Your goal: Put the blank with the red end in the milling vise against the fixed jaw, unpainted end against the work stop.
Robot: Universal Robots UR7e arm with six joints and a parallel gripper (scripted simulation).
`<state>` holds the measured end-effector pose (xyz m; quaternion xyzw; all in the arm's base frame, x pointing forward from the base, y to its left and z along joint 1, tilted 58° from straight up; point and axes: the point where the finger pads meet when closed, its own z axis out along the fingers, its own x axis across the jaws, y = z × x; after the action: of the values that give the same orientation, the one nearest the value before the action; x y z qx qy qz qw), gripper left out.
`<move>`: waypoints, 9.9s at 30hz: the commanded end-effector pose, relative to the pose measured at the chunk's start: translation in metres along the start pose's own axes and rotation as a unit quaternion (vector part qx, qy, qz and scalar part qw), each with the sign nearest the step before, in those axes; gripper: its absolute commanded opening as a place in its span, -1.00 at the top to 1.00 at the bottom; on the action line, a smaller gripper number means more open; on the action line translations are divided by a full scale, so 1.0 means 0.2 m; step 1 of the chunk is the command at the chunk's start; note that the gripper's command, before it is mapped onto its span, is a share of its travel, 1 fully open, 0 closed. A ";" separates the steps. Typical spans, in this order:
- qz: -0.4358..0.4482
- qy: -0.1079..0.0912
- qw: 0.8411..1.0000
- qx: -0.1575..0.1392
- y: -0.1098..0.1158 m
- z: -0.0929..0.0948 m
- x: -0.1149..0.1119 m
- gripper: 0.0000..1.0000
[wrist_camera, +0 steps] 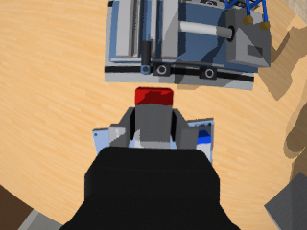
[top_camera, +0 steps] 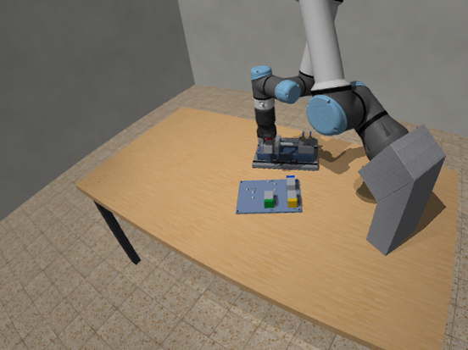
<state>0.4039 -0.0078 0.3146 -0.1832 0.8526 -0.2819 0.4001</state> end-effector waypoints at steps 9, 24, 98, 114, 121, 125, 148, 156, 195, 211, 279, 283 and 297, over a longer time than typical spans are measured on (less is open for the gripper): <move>0.000 -0.001 1.000 -0.003 -0.21 0.01 -0.02 1.00; 0.000 -0.002 1.000 -0.003 -0.50 0.02 -0.05 1.00; -0.001 -0.001 1.000 -0.003 -0.65 0.03 -0.06 1.00; -0.001 -0.001 1.000 -0.003 -0.64 0.03 -0.06 1.00; -0.001 -0.001 1.000 -0.003 -0.63 0.18 -0.06 1.00; -0.001 -0.001 1.000 -0.003 -0.63 0.18 -0.06 1.00; -0.001 -0.001 1.000 -0.003 -0.63 0.18 -0.06 1.00; -0.001 -0.001 1.000 -0.003 -0.63 0.16 -0.06 1.00; -0.001 -0.001 1.000 -0.003 -0.63 0.16 -0.06 1.00; -0.001 -0.001 1.000 -0.003 -0.63 0.17 -0.06 1.00; -0.001 -0.001 1.000 -0.003 -0.63 0.19 -0.06 1.00; -0.001 -0.001 1.000 -0.003 -0.63 0.19 -0.06 1.00; -0.001 -0.001 1.000 -0.003 -0.63 0.20 -0.06 1.00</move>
<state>0.4537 -0.1133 0.3792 -0.1850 0.8530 -0.2793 0.4002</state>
